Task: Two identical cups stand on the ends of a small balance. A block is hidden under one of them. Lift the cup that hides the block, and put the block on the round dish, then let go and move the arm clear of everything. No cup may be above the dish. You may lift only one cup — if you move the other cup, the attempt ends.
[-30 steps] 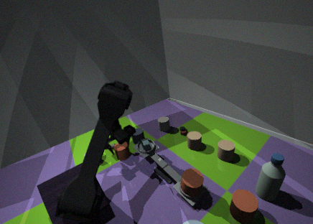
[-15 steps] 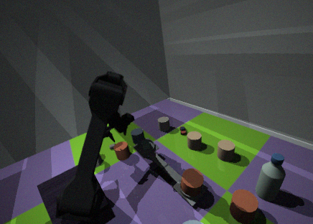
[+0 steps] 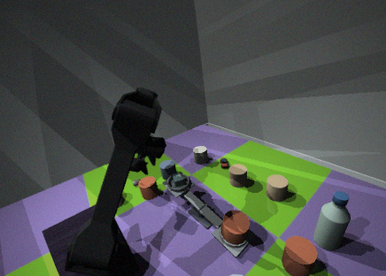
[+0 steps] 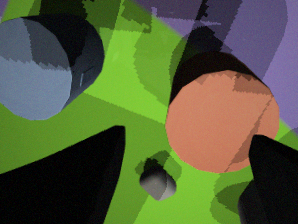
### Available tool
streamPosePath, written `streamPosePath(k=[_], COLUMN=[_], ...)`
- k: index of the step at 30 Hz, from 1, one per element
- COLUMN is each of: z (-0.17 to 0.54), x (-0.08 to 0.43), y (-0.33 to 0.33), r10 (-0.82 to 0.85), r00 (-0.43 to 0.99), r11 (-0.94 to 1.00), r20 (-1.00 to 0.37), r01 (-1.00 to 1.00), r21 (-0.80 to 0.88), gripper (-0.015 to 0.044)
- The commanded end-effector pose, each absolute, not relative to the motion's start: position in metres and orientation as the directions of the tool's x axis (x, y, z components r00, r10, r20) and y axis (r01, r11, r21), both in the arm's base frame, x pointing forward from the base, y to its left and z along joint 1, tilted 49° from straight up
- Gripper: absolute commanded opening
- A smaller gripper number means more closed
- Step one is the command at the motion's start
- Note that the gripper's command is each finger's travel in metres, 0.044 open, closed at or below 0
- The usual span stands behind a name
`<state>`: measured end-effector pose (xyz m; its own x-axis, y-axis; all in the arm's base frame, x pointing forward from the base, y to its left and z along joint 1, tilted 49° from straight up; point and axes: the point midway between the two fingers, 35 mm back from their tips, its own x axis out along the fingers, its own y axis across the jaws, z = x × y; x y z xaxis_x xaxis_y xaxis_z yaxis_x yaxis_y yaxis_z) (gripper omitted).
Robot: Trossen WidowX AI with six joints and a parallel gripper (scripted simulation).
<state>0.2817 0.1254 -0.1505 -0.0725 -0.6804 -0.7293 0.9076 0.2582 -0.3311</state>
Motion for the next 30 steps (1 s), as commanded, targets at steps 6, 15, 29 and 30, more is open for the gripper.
streamPosePath(k=[6,15,29,30], z=[-0.135,-0.122,-0.101,-0.1], x=[0.291,0.298,0.308,0.309], y=[0.118,0.11,0.095,0.094], r10=[-0.688,-0.697,-0.709,-0.71], r00=[-0.072,-0.077,-0.087,-0.087], r11=[0.459,0.599,0.701,0.702], r20=[-0.722,-0.713,-0.7,-0.699], r01=[0.727,0.484,0.023,-0.012], r21=[-0.51,-0.638,-0.713,-0.712], gripper=[0.026,0.026,0.026,0.026])
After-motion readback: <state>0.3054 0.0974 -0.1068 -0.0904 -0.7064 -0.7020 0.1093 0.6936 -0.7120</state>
